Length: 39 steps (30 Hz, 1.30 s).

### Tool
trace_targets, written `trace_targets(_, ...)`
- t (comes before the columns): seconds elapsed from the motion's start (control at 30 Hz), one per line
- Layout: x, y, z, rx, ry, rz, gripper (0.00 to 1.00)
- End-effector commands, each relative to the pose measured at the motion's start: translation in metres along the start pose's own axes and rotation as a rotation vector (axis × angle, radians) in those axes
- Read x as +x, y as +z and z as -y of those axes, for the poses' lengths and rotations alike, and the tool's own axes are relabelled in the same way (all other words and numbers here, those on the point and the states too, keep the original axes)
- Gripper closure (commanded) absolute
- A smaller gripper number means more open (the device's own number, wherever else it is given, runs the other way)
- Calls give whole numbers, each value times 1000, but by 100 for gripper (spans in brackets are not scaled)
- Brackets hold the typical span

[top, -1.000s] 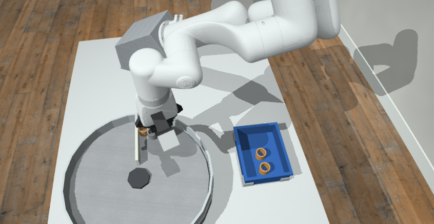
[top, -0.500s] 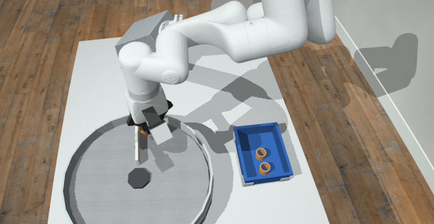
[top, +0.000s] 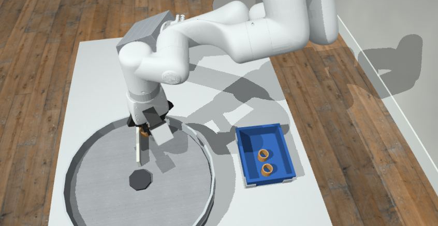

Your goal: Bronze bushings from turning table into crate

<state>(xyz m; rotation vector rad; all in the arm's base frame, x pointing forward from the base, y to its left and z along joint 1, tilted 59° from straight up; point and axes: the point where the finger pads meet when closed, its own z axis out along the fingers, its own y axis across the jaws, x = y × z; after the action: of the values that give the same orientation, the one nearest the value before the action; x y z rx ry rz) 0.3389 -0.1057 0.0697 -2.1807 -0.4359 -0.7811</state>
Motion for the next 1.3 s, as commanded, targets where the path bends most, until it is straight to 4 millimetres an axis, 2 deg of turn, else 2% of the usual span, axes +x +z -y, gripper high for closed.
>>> trace_targets(0.0, 0, -2, -1, -4, 0, -1, 60)
trace_targets(0.73, -1, -1, -3, -3, 0, -2, 60)
trace_targets(0.97, -1, 21, -3, -3, 0, -2, 60)
trace_targets(1.27, -1, 22, -3, -3, 0, -2, 60)
